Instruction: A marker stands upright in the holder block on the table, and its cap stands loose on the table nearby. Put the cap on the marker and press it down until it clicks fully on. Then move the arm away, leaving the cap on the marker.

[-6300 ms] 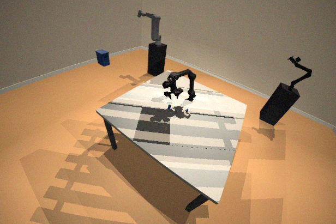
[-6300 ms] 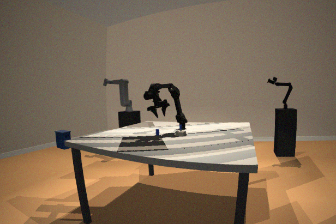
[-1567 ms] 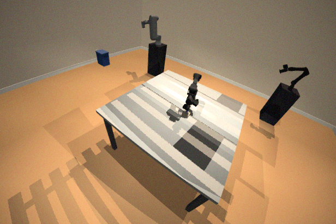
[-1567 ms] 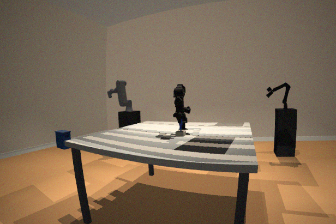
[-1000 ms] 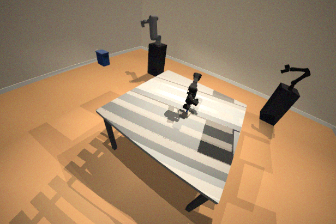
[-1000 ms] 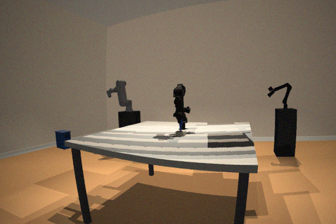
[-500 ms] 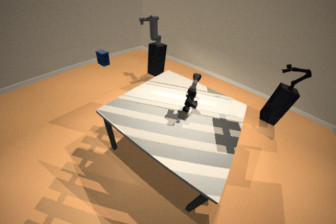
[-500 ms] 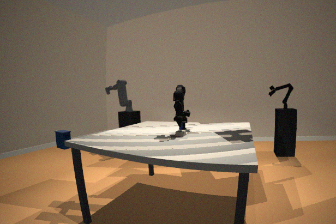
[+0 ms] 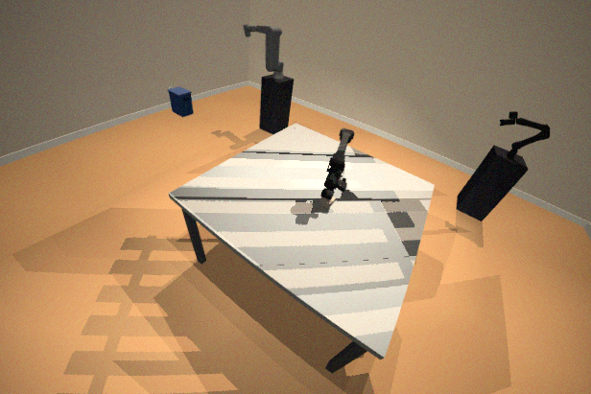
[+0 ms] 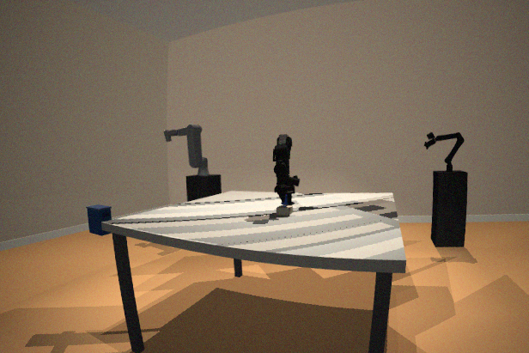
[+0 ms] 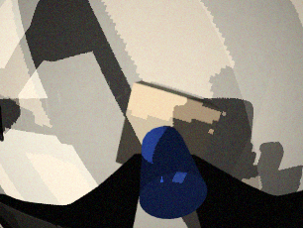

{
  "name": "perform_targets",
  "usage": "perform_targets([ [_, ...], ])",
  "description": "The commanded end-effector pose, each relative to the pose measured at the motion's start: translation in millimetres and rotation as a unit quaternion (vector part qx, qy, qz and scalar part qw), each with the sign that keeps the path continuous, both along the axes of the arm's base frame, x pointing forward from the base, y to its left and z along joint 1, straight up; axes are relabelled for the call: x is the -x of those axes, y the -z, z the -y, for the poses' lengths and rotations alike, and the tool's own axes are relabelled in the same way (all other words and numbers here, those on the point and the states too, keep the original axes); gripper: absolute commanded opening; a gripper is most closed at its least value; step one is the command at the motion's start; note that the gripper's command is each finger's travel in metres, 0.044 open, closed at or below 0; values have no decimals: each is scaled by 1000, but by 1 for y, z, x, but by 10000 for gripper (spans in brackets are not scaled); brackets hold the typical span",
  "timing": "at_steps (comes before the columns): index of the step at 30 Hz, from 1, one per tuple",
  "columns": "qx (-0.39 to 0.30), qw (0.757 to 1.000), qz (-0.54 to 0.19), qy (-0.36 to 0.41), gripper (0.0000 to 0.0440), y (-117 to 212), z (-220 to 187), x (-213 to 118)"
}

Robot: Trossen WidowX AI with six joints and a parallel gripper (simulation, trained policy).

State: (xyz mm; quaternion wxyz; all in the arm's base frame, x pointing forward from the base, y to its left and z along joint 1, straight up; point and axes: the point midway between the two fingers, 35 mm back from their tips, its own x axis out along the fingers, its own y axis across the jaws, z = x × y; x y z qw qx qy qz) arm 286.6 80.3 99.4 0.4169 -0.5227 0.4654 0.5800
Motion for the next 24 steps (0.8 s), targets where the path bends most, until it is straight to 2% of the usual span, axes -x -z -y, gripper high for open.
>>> perform_targets([
  [1, 5, 1000, -19, -18, 55, 15, 2, 6],
  [24, 14, 998, 4, -67, 93, 20, 12, 1],
])
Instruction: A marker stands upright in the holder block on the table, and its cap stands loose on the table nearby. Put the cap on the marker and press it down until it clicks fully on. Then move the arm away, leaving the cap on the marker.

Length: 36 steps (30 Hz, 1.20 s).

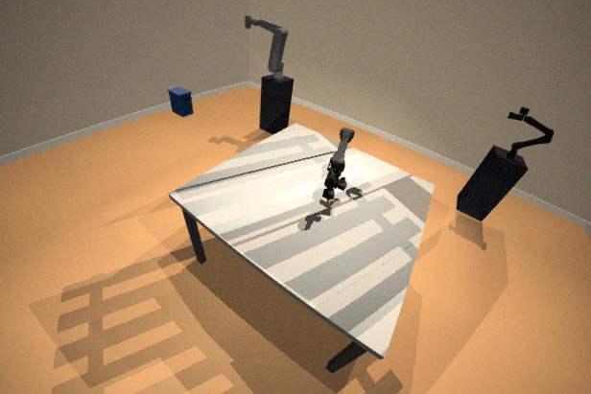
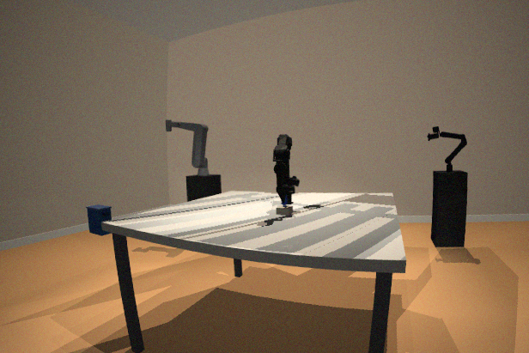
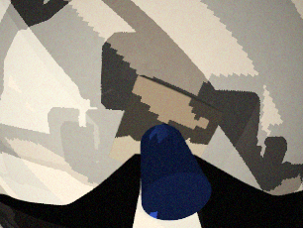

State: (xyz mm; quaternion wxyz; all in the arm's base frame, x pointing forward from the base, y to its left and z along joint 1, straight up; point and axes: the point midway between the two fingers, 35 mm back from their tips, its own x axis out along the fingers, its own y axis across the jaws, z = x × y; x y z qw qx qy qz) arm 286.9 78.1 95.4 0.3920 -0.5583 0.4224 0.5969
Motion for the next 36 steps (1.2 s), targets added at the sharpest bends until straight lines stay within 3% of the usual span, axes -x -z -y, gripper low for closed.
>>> perform_targets([
  [1, 21, 1000, -12, -9, 95, 16, 10, 1],
  [29, 20, 999, -2, -48, 150, 15, 14, 0],
  [36, 7, 998, -20, -61, 212, 14, 12, 15],
])
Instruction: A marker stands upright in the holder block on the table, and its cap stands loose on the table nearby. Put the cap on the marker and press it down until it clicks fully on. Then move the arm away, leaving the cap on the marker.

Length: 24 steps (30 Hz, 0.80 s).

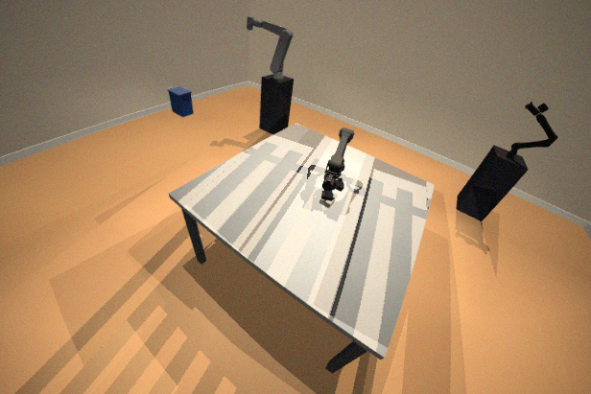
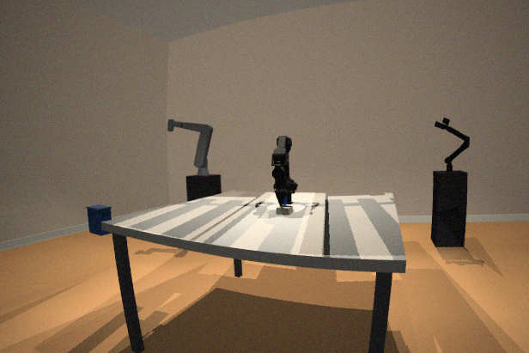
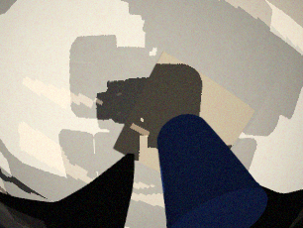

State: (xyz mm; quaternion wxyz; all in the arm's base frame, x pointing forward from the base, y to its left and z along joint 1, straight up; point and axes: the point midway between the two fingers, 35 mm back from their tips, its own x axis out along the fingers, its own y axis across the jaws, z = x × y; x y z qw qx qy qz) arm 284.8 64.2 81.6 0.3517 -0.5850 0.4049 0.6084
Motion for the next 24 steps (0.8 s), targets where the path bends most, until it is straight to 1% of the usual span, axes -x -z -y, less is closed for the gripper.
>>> perform_targets([
  [1, -11, 1000, -22, -12, 226, 0, -3, 14],
  [4, -16, 999, -22, -16, 285, -1, -4, 17],
  [10, -27, 999, -11, -23, 440, -4, -7, 18],
  [17, -39, 998, 21, -34, 440, -19, -10, 14],
  [24, -49, 996, 51, -47, 440, -46, -13, 9],
])
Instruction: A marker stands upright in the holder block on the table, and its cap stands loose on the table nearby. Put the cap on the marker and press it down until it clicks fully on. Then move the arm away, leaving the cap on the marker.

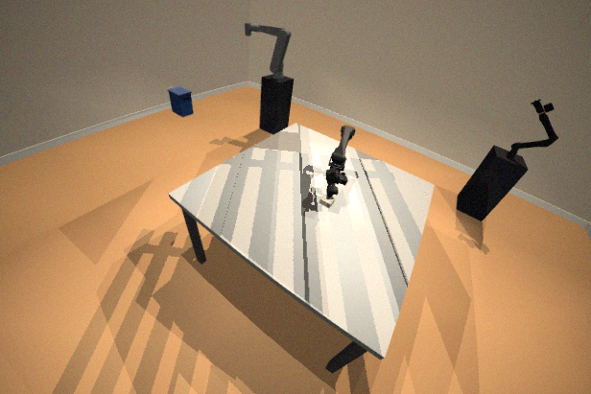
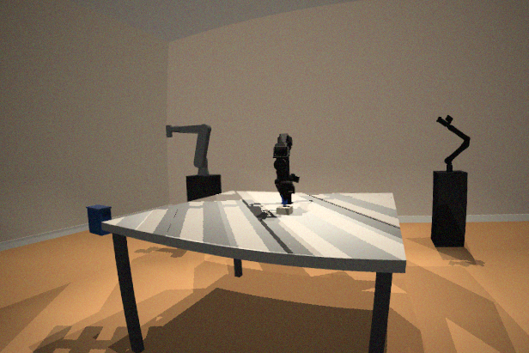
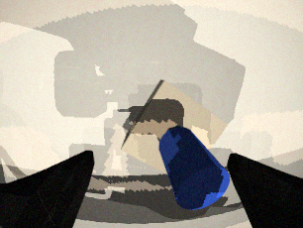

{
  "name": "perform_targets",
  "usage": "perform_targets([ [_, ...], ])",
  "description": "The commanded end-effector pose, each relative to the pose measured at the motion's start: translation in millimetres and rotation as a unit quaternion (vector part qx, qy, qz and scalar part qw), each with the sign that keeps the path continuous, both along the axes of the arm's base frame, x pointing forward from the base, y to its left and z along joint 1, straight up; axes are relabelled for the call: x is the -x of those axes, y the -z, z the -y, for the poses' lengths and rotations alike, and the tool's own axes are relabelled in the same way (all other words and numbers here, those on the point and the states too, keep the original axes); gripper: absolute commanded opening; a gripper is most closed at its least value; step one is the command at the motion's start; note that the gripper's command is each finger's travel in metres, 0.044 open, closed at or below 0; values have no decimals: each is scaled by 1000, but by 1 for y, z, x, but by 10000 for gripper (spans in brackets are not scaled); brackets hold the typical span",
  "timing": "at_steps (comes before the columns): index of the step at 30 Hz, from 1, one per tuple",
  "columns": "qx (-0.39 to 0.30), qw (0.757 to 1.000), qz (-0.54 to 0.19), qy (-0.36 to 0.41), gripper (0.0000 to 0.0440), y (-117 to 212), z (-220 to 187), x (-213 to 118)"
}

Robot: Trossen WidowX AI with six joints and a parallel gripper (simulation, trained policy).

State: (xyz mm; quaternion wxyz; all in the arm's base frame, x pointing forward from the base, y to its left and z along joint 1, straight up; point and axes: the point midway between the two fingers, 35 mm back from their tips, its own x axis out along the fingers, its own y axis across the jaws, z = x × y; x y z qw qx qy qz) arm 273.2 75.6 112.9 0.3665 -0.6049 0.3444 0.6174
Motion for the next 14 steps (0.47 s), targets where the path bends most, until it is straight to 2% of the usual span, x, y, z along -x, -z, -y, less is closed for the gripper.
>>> perform_targets([
  [1, -8, 1000, 20, -11, 440, -18, -2, -2],
  [9, -18, 999, 40, -18, 437, -35, -2, -2],
  [14, -22, 999, 47, -16, 390, -43, -2, 0],
])
